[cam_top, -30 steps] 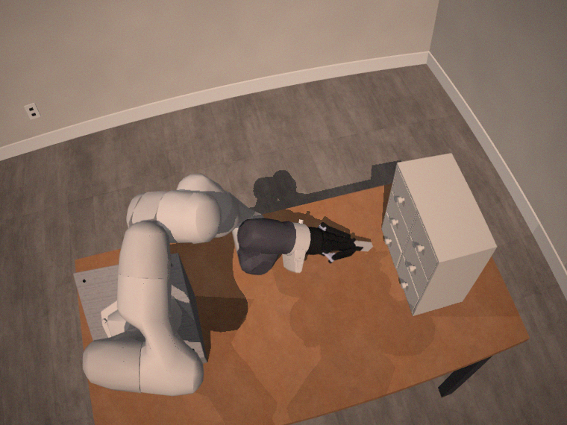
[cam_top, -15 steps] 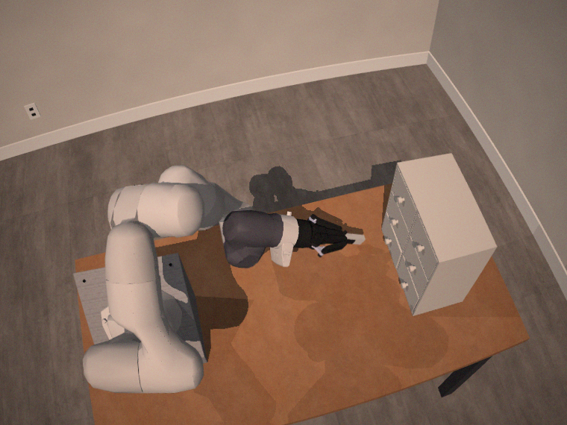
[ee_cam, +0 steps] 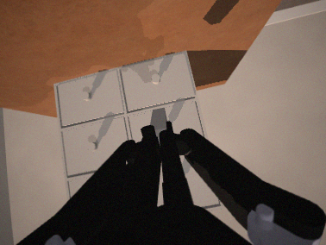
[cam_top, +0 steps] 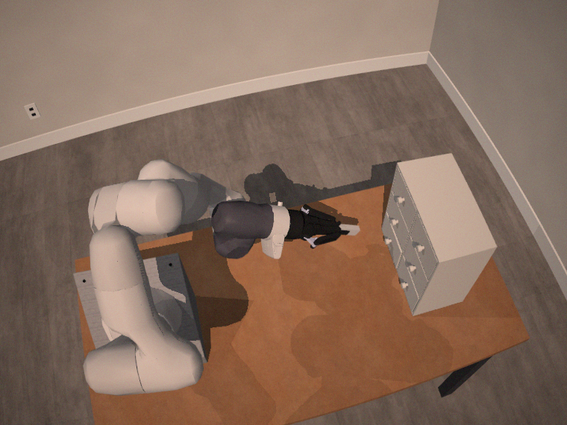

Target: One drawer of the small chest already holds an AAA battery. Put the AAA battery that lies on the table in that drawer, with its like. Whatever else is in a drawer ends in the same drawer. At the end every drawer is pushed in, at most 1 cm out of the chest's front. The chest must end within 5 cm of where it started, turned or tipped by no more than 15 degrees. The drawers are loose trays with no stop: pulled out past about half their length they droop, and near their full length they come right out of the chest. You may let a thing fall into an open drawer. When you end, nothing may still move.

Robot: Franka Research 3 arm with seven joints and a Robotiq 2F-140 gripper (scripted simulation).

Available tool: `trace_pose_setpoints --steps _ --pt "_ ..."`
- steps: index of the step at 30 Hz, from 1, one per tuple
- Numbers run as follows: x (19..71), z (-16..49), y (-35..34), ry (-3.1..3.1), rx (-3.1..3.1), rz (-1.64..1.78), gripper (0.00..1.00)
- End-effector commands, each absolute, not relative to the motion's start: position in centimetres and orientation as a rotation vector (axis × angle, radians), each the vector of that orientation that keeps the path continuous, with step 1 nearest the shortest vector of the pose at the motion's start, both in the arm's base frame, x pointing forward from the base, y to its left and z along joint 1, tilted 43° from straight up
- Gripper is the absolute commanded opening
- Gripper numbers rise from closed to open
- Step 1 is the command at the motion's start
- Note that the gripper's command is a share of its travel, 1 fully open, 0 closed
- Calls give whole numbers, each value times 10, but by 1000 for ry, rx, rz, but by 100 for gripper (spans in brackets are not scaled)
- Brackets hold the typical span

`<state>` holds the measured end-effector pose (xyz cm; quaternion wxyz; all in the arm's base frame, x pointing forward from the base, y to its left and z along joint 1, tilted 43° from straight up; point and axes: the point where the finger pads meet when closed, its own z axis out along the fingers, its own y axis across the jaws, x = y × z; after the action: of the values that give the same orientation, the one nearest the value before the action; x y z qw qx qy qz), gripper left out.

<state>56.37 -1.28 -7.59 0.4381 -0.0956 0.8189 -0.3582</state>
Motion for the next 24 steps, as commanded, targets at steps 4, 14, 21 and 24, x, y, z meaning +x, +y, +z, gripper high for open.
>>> trace_pose_setpoints --steps 4,14,21,24 --pt "589 -54 29 2027 -253 -824 0" --pt "635 12 137 1994 -260 -625 0" --pt "657 96 247 1969 -262 -414 0" --pt "659 128 282 1964 -261 -355 0"
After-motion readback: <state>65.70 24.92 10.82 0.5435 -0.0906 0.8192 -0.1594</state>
